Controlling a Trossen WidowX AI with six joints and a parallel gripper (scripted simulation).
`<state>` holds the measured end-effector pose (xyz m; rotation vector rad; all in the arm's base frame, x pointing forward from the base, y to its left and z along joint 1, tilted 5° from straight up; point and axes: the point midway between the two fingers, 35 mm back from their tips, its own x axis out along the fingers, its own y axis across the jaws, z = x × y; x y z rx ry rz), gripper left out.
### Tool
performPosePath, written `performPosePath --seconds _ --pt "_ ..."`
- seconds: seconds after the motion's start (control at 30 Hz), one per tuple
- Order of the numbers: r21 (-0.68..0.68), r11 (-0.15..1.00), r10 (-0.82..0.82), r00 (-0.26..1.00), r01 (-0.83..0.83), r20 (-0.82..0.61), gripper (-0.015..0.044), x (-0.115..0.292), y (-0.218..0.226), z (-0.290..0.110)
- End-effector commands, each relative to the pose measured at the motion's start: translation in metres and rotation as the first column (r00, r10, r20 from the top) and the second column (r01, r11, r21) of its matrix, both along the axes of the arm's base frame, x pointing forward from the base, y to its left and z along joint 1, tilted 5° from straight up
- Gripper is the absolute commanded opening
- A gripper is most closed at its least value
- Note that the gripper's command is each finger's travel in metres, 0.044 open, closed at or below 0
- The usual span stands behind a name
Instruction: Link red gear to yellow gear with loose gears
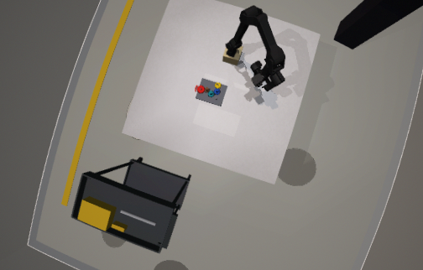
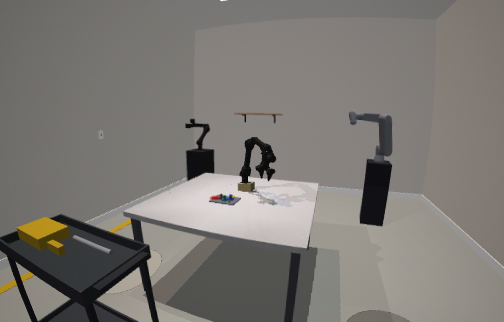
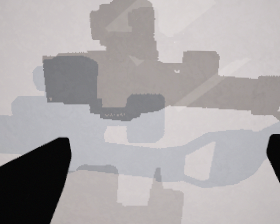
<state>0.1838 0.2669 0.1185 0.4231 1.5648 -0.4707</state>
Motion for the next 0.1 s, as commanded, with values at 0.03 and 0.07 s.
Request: performPosePath --seconds 0.03,0.07 --pt "-0.001 1.000 -0.004 1.000 0.004 -0.006 0.0440 -0.0010 -0.0001 -0.0002" --pt "-0.001 1.000 -0.004 1.000 0.004 -0.006 0.0440 -0.0010 -0.0001 -0.0002"
